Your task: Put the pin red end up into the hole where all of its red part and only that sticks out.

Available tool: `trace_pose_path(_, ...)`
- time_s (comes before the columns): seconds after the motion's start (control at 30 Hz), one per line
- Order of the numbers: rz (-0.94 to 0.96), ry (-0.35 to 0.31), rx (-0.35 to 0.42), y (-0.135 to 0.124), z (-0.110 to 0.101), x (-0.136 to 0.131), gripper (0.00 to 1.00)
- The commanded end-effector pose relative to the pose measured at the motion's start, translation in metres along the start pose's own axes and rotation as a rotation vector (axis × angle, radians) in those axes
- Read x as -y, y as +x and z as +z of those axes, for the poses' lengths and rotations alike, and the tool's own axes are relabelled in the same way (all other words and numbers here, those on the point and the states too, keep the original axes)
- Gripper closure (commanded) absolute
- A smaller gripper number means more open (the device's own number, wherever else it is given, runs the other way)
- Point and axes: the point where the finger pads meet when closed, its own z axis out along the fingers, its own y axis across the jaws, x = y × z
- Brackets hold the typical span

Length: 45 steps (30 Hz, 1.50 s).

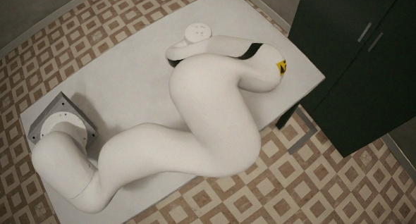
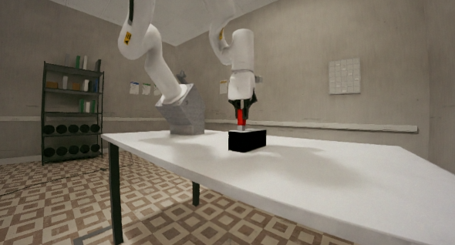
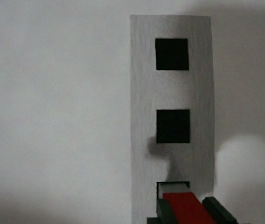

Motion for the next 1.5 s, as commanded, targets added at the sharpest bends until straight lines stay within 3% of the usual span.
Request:
trace_pose_path(0.0,0.0,-0.001,0.0,0.0001,-0.0006,-0.0006,1.0)
trace_pose_path(1.47,0.0,-0.001,0.0,0.0003,0.0034,-0.0008,1.0)
